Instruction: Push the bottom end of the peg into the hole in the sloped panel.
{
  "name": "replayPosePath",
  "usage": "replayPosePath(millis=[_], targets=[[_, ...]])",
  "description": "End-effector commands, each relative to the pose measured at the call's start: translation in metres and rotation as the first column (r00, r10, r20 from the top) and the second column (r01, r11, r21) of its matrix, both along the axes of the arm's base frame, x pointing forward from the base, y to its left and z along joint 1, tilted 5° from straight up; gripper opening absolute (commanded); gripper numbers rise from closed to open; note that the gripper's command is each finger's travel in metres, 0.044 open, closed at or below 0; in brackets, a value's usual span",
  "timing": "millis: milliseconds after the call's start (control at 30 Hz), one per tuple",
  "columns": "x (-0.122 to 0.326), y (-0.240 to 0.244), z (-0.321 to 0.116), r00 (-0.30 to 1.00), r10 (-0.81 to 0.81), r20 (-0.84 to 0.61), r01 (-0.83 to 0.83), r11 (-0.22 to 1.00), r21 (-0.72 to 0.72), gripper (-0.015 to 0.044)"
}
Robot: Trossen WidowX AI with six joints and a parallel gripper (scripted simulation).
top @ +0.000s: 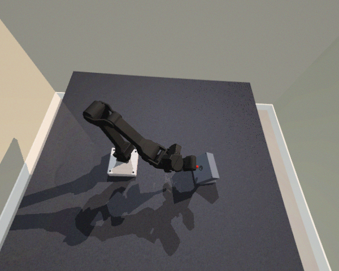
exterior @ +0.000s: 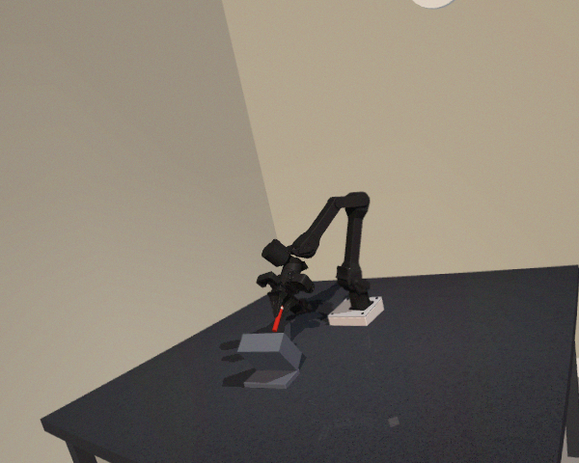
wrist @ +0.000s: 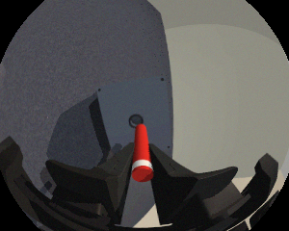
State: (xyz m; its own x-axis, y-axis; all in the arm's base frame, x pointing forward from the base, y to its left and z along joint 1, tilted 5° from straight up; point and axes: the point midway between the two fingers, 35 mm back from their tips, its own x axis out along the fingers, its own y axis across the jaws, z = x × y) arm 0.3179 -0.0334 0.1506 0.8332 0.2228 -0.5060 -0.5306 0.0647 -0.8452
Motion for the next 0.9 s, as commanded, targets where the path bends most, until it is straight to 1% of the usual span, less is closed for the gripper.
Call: replayPosePath(millis=[0,467,867], targets=[[0.001,0.0,-0.008,1.0,-0.003,-0.011,0.003,1.0,0.002,0.0],[0.002,0.001,-0.009,1.0,-0.001,-0.007,0.001,1.0,-0.004,0.0],[0.014,0.004,-0.015,1.0,0.0,-0.005,0.0,1.0,-0.007,0.0]])
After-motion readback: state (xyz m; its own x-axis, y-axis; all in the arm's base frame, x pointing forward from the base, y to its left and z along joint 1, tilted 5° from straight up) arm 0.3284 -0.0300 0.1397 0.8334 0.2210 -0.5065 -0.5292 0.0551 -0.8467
